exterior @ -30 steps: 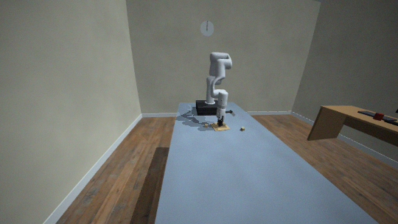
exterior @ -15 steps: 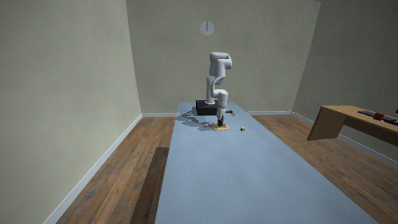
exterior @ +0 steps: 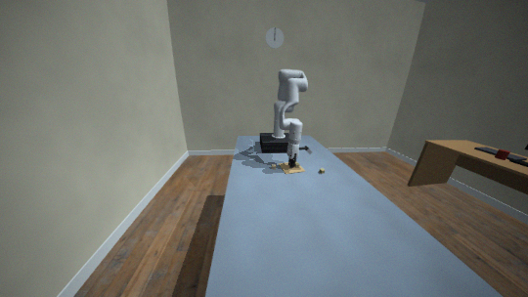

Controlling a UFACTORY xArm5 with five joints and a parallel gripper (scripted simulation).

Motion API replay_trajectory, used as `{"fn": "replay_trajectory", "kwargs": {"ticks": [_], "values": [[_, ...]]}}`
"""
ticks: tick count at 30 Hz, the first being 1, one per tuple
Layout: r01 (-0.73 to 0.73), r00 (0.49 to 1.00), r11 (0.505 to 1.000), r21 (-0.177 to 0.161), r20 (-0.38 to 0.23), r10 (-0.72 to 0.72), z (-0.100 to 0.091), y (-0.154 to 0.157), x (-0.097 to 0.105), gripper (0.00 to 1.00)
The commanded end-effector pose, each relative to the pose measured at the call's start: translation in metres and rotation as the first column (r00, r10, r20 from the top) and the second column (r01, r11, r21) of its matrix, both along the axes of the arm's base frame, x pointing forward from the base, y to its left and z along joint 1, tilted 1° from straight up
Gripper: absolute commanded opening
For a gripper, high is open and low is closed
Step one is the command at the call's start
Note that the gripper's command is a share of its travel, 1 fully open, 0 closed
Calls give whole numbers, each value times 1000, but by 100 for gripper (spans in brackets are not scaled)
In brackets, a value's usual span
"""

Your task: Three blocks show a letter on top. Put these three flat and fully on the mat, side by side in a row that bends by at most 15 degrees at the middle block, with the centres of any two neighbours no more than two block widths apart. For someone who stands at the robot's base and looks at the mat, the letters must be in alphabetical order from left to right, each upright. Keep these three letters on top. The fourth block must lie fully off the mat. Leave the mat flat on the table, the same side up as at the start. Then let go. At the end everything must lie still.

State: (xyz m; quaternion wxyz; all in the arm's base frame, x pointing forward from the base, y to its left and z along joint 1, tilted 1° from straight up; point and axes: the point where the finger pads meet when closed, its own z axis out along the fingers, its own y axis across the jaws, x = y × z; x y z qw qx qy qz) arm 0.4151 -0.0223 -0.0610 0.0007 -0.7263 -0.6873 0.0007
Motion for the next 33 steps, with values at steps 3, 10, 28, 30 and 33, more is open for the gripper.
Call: {"fn": "replay_trajectory", "kwargs": {"ticks": [3, 10, 28, 30, 33], "values": [[0, 1000, 1000, 0, 3, 0, 1, 0, 1, 21], [0, 1000, 1000, 0, 3, 0, 1, 0, 1, 21], [0, 1000, 1000, 0, 3, 0, 1, 0, 1, 21], [0, 1000, 1000, 0, 3, 0, 1, 0, 1, 21], [0, 1000, 1000, 0, 3, 0, 1, 0, 1, 21]]}}
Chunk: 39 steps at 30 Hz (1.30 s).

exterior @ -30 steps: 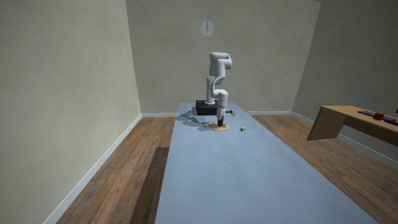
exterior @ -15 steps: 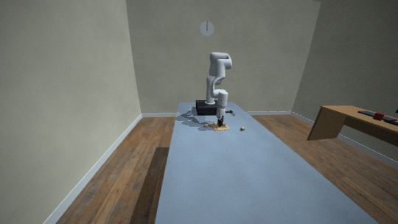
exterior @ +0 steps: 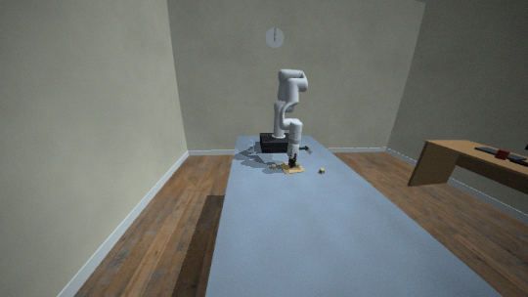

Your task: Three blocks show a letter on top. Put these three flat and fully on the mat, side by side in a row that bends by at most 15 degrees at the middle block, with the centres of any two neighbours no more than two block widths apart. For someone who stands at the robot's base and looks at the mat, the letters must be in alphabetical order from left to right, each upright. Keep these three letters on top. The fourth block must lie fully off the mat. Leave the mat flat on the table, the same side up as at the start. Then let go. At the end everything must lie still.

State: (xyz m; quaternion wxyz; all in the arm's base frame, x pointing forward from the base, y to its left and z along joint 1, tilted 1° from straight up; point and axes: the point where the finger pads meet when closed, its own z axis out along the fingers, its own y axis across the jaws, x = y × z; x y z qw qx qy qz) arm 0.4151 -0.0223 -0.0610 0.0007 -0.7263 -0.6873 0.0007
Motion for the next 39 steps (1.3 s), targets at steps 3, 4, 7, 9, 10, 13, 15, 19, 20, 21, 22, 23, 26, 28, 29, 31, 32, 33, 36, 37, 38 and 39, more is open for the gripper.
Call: {"fn": "replay_trajectory", "kwargs": {"ticks": [3, 4, 7, 9, 10, 13, 15, 19, 20, 21, 22, 23, 26, 28, 29, 31, 32, 33, 36, 37, 38, 39], "values": [[0, 1000, 1000, 0, 3, 0, 1, 0, 1, 21], [0, 1000, 1000, 0, 3, 0, 1, 0, 1, 21], [0, 1000, 1000, 0, 3, 0, 1, 0, 1, 21], [0, 1000, 1000, 0, 3, 0, 1, 0, 1, 21], [0, 1000, 1000, 0, 3, 0, 1, 0, 1, 21], [0, 1000, 1000, 0, 3, 0, 1, 0, 1, 21], [0, 1000, 1000, 0, 3, 0, 1, 0, 1, 21], [0, 1000, 1000, 0, 3, 0, 1, 0, 1, 21], [0, 1000, 1000, 0, 3, 0, 1, 0, 1, 21], [0, 1000, 1000, 0, 3, 0, 1, 0, 1, 21], [0, 1000, 1000, 0, 3, 0, 1, 0, 1, 21], [0, 1000, 1000, 0, 3, 0, 1, 0, 1, 21], [0, 1000, 1000, 0, 3, 0, 1, 0, 1, 21], [0, 1000, 1000, 0, 3, 0, 0, 0, 1, 21], [0, 1000, 1000, 0, 3, 0, 0, 0, 1, 21], [0, 1000, 1000, 0, 3, 0, 0, 0, 1, 21], [0, 1000, 1000, 0, 3, 0, -1, 0, 1, 21], [0, 1000, 1000, 0, 3, 0, -1, 0, 1, 21], [0, 1000, 1000, 0, 3, 0, -1, 0, 1, 21], [0, 1000, 1000, 0, 3, 0, -2, 0, 1, 21], [0, 1000, 1000, 0, 3, 0, -2, 0, 1, 21], [0, 1000, 1000, 0, 3, 0, -2, 0, 1, 21]]}}
